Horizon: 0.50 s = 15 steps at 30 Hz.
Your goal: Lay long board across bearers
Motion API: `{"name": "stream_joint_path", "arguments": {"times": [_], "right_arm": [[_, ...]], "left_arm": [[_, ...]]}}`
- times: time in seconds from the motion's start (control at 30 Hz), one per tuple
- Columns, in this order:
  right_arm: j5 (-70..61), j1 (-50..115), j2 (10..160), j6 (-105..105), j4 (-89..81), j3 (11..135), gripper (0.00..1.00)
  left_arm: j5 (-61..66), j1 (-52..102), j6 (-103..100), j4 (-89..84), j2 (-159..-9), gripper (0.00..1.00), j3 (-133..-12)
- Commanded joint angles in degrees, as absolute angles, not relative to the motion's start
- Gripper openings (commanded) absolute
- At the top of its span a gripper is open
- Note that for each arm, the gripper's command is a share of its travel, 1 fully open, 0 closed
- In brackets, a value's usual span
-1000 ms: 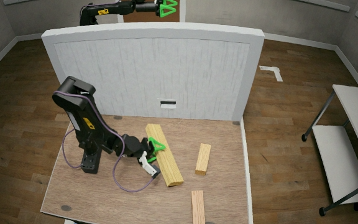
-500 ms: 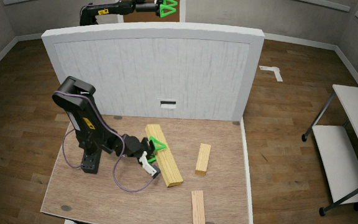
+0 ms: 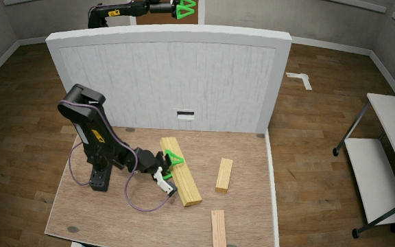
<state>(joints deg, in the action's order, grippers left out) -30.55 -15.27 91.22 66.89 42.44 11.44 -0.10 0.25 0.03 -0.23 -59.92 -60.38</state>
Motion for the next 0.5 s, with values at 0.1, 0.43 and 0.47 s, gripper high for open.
{"name": "stream_joint_path", "arguments": {"times": [0.1,0.43,0.47], "right_arm": [[-31.84,-15.43,91.41,66.76,47.76,13.82,0.85],[-31.84,-15.43,91.42,66.77,47.77,13.82,0.91],[-31.84,-15.43,91.42,66.77,47.77,13.82,0.91]], "left_arm": [[-0.3,0.0,-0.41,0.85,-59.29,1.0,-62.9],[-0.3,0.0,-0.41,0.85,-59.29,1.0,-62.9],[-0.3,0.0,-0.41,0.85,-59.29,1.0,-62.9]]}}
